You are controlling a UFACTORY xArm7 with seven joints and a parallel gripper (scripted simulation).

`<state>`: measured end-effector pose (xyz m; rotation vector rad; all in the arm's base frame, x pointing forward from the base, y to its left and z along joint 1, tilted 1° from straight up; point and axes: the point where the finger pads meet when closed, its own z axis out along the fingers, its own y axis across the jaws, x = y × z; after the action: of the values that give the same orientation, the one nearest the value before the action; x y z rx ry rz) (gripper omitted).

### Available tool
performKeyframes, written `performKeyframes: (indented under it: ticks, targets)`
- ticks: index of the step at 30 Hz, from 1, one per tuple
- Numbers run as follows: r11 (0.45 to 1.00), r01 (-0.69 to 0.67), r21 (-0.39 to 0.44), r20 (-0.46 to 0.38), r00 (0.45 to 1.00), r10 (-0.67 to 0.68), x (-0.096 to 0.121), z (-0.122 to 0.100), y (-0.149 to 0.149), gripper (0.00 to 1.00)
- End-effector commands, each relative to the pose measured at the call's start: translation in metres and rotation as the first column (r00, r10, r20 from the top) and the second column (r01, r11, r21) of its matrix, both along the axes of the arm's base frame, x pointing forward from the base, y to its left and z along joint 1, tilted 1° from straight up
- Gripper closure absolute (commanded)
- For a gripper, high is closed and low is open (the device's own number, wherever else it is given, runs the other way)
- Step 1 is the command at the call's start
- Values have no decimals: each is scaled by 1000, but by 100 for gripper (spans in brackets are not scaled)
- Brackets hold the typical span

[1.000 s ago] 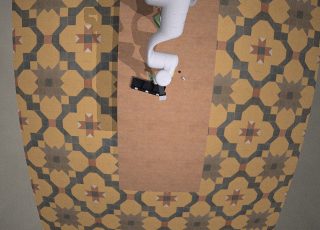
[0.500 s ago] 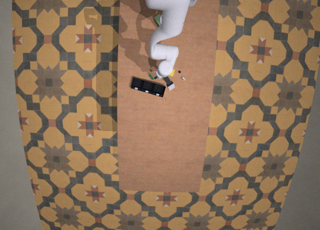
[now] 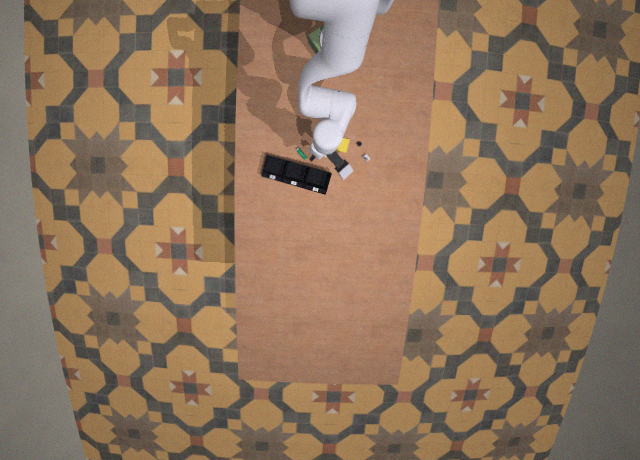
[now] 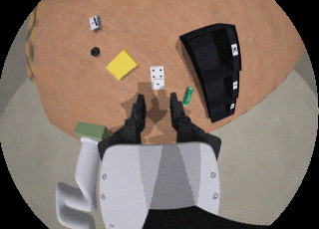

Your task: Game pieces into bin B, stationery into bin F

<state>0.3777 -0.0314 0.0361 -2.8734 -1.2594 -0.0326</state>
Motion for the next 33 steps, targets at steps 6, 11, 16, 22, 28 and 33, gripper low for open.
performKeyframes:
  ticks: [6, 11, 16, 22, 28, 33]
  targets:
    - [1000, -1, 1, 4, 1000, 1, 2, 1, 0, 59]
    - [1000, -1, 1, 4, 1000, 1, 2, 1, 0, 59]
    - [1000, -1, 1, 4, 1000, 1, 2, 1, 0, 59]
    - [1000, -1, 1, 4, 1000, 1, 2, 1, 0, 59]
    - [1000, -1, 1, 4, 1000, 1, 3, -3, 0, 59]
    - [1000, -1, 1, 3, 1000, 1, 3, -23, 0, 59]
